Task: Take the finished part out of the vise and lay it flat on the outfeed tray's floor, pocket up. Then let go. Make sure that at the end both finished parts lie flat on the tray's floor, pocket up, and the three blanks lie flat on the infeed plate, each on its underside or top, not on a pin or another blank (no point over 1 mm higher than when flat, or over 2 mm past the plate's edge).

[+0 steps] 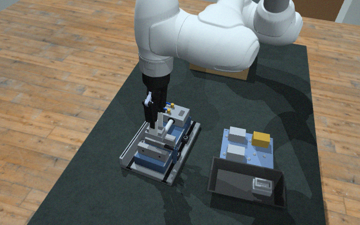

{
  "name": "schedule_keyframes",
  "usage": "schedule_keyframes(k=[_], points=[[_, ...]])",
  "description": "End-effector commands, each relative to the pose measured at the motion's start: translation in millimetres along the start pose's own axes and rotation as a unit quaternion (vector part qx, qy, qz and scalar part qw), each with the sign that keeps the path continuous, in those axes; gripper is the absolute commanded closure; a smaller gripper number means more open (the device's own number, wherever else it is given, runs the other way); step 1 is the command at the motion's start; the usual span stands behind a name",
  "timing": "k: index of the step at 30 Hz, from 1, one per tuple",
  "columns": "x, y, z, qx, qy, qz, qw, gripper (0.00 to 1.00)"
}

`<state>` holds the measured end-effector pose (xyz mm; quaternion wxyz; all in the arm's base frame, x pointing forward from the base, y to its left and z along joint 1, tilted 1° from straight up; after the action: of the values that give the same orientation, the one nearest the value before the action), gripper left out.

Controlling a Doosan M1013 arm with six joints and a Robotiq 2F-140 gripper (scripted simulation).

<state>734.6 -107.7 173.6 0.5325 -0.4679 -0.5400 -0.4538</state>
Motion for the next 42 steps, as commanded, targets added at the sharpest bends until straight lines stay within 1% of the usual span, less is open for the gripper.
schedule_keyframes(k=[1, 6, 9, 11, 18, 26, 28, 30, 32, 35, 42], points=[[0.8, 0.0, 0.0, 0.000, 0.000, 0.000, 1.000, 1.00], [0.9, 0.5, 1.2, 0.000, 0.000, 0.000, 1.000, 1.00], [0.9, 6.5, 15.7, 0.005, 0.000, 0.000, 1.000, 1.00], [0.9, 6.5, 15.7, 0.005, 0.000, 0.000, 1.000, 1.00], [1.0, 34.7, 100.1, 0.032, 0.000, 0.000, 0.999, 1.00], [1.0, 54.0, 196.2, 0.061, 0.000, 0.000, 0.998, 1.00], [1.0, 54.0, 196.2, 0.061, 0.000, 0.000, 0.998, 1.00], [0.9, 57.4, 226.5, 0.071, 0.000, 0.000, 0.998, 1.00], [0.9, 59.0, 246.9, 0.077, 0.000, 0.000, 0.997, 1.00], [0.9, 59.6, 258.9, 0.080, 0.000, 0.000, 0.997, 1.00], [0.8, 59.7, 259.5, 0.080, 0.000, 0.000, 0.997, 1.00]])
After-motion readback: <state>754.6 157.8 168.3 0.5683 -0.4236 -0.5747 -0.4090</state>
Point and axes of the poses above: the point where the finger pads meet when closed, its own x axis back along the fingers, its own y axis across the jaws, z = x × y, the point moved 8 cm from there along x, back along the fingers, and after that the axes turned 14 degrees about x, right-handed, at the moved point
